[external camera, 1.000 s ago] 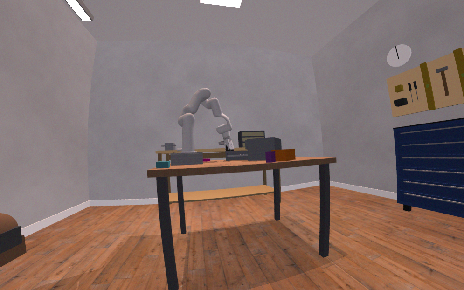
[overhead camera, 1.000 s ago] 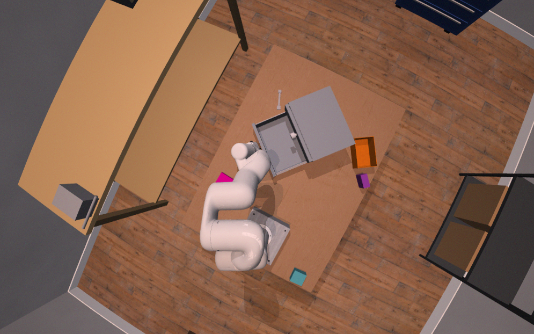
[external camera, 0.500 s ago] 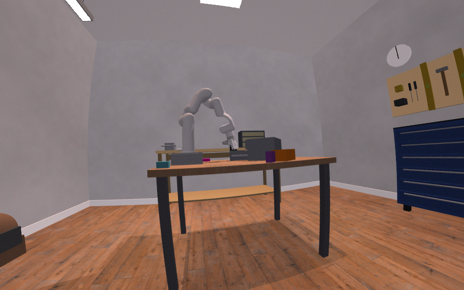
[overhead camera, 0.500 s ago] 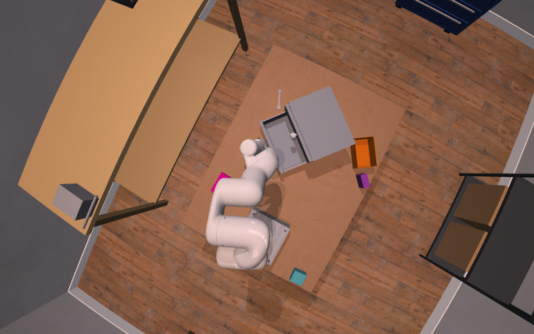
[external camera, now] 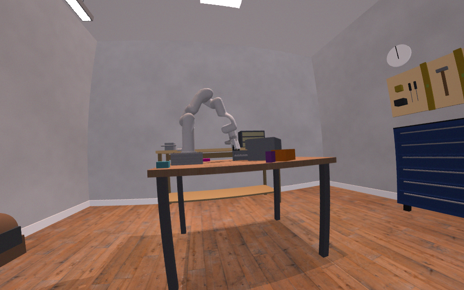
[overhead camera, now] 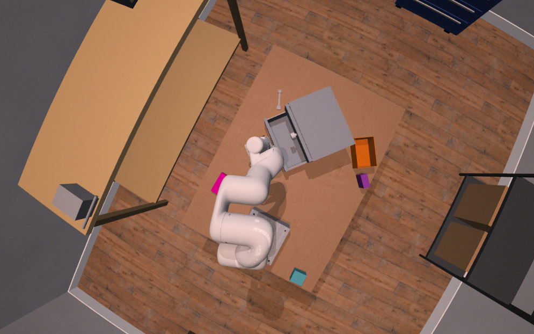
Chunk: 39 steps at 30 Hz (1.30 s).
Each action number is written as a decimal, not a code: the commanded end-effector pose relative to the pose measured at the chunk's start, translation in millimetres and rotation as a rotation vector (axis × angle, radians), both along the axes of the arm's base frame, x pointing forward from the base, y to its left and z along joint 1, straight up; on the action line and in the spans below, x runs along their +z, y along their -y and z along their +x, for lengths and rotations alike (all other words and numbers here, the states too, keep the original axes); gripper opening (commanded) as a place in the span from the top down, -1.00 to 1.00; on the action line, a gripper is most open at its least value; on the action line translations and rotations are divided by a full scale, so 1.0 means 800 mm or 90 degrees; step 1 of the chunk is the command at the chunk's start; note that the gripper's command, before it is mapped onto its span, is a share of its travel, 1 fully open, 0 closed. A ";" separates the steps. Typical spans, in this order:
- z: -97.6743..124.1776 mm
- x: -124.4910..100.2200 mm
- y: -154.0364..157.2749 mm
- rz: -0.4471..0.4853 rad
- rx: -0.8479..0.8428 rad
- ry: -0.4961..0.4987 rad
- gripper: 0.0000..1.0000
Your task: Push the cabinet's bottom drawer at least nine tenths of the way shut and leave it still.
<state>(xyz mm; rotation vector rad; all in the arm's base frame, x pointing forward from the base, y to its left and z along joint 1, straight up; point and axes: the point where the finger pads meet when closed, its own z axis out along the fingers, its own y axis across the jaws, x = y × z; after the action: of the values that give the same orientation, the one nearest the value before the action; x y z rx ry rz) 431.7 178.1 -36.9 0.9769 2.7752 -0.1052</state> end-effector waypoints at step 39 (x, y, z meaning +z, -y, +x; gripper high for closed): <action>0.002 0.001 0.000 -0.160 0.000 0.200 1.00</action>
<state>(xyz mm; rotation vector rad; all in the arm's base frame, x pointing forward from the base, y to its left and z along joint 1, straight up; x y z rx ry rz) 432.7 177.3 -37.4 0.8533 2.4360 -0.2708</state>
